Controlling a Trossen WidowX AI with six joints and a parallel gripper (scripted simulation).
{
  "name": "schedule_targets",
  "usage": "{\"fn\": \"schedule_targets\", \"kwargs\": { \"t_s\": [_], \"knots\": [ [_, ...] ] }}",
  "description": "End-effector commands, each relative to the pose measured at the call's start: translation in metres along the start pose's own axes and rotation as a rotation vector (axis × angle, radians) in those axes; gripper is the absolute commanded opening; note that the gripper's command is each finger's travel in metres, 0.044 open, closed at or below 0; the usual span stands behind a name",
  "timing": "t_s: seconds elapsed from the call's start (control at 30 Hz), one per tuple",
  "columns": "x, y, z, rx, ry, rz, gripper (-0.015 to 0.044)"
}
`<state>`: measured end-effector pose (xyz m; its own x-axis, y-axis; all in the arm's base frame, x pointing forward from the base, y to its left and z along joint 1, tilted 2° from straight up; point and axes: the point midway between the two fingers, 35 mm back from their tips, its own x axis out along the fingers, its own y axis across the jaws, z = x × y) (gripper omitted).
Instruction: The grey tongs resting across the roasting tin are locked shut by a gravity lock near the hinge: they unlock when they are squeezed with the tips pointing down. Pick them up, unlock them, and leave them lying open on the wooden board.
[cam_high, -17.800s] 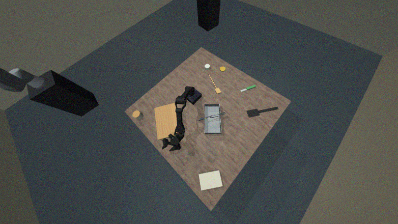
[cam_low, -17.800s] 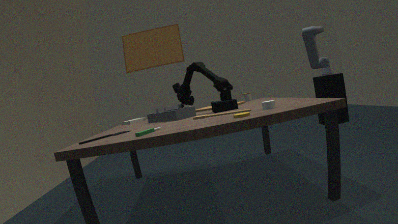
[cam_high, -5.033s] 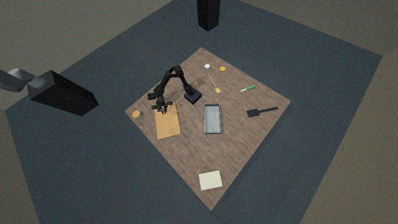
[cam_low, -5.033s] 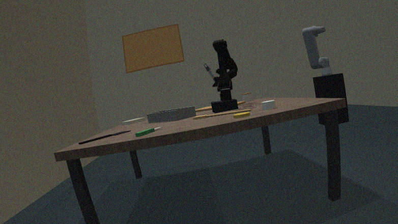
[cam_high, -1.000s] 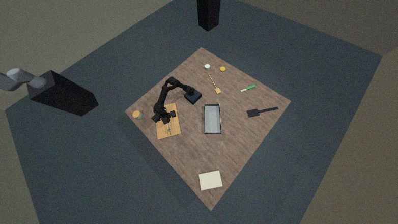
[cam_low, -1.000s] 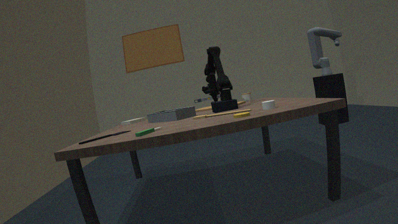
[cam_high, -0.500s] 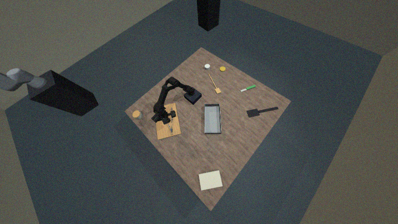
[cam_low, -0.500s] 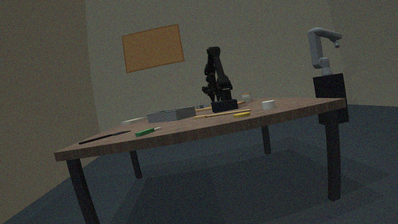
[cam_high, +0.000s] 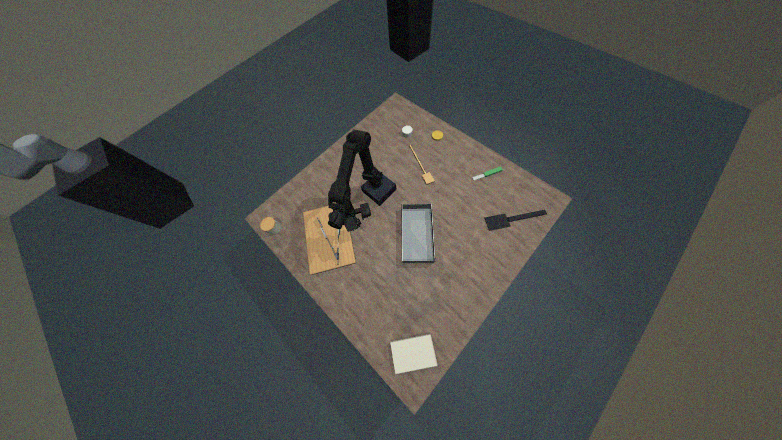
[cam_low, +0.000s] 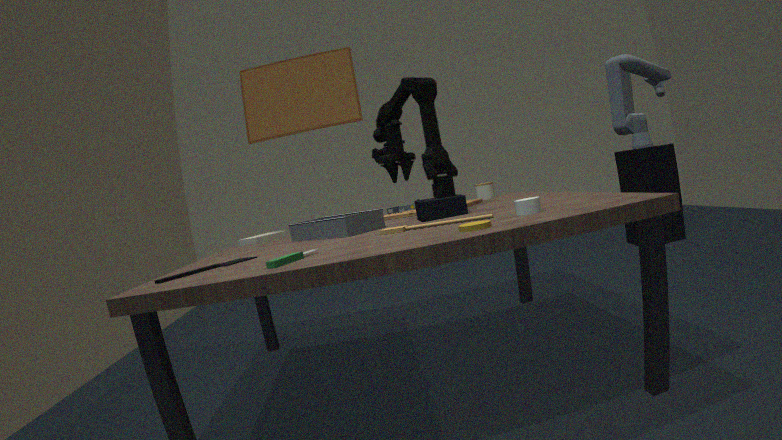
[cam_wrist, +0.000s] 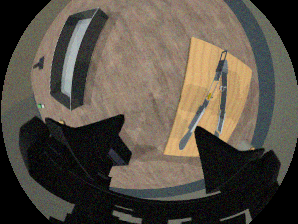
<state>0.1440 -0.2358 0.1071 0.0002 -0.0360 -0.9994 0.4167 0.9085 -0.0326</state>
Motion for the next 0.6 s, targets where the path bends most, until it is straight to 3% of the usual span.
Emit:
{"fn": "schedule_targets", "kwargs": {
  "t_s": [0.0, 0.17, 0.37, 0.57],
  "knots": [
    [0.002, 0.009, -0.009, 0.022, 0.023, 0.013, 0.044],
    [-0.004, 0.009, -0.008, 0.021, 0.022, 0.012, 0.044],
    [-0.049, 0.008, -0.008, 0.015, 0.01, 0.006, 0.044],
    [-0.051, 0.008, -0.009, 0.015, 0.01, 0.006, 0.044]
  ]
}}
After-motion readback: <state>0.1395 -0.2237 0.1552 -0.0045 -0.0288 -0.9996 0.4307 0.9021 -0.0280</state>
